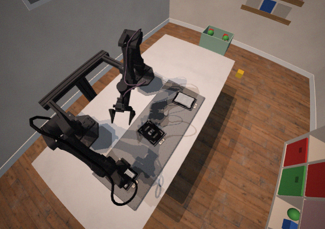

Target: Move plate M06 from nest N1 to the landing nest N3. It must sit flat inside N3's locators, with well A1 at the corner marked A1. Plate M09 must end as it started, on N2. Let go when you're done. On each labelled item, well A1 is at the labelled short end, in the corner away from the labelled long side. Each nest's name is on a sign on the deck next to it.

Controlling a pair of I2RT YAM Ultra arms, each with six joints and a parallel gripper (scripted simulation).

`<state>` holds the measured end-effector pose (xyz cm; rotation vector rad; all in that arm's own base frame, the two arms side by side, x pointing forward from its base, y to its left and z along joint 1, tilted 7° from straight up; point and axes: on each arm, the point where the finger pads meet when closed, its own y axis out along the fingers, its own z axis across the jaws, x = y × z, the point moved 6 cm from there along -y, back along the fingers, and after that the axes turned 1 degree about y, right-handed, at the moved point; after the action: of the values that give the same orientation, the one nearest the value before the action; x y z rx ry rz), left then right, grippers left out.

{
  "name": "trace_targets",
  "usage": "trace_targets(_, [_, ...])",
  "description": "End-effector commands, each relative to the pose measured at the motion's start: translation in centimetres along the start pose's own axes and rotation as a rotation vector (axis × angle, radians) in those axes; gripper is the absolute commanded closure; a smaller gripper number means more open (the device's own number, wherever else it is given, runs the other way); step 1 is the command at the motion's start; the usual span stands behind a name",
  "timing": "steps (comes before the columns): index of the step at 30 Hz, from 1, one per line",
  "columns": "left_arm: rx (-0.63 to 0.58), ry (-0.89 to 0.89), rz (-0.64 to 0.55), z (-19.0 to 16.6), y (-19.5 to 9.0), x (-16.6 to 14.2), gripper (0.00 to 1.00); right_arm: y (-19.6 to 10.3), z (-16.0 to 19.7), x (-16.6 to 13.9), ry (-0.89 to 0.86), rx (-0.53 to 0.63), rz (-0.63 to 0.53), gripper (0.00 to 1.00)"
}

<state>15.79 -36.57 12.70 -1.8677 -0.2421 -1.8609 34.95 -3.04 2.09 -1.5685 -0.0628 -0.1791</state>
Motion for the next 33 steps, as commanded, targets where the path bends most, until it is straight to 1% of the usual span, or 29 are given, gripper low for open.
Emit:
trace_targets(1, [-0.132,0.154,-0.153,-2.7,-1.2,3.1,0.00,-0.1,-1.0,0.5,-0.026,-0.014,0.033,0.00])
trace_targets(4, [-0.158,0.172,-0.165,-3.6,-1.5,3.2,0.00,0.0,-1.0,0.9,-0.014,-0.006,0.018,0.00])
trace_targets(5, [-0.152,0.162,-0.148,-3.6,-1.5,2.9,0.00,0.0,-1.0,0.9,-0.014,-0.006,0.018,0.00])
trace_targets(10, [-0.146,0.158,-0.145,-3.3,-1.4,2.9,0.00,-0.3,-1.0,1.0,-0.014,-0.006,0.009,0.00])
trace_targets(11, [-0.146,0.158,-0.145,-3.3,-1.4,2.9,0.00,0.0,-1.0,0.7,-0.022,-0.005,0.030,0.00])
trace_targets(14, [-0.146,0.158,-0.145,-3.3,-1.4,2.9,0.00,0.5,-1.1,1.3,-0.022,-0.006,0.006,0.00])
trace_targets(18, [-0.146,0.158,-0.145,-3.3,-1.4,2.9,0.00,1.1,-1.2,1.6,-0.022,-0.006,0.005,0.00])
trace_targets(29, [-0.146,0.158,-0.145,-3.3,-1.4,2.9,0.00,2.8,-1.2,1.2,-0.021,-0.006,0.016,0.00])
trace_targets(30, [-0.146,0.158,-0.145,-3.3,-1.4,2.9,0.00,2.8,-1.2,1.2,-0.021,-0.006,0.016,0.04])
trace_targets(32, [-0.146,0.158,-0.145,-3.3,-1.4,2.9,0.00,2.8,-1.2,1.2,-0.020,-0.006,0.016,0.04])
trace_targets(33, [-0.146,0.158,-0.145,-3.3,-1.4,2.9,0.00,2.5,-0.9,1.2,-0.021,-0.005,0.007,0.09])
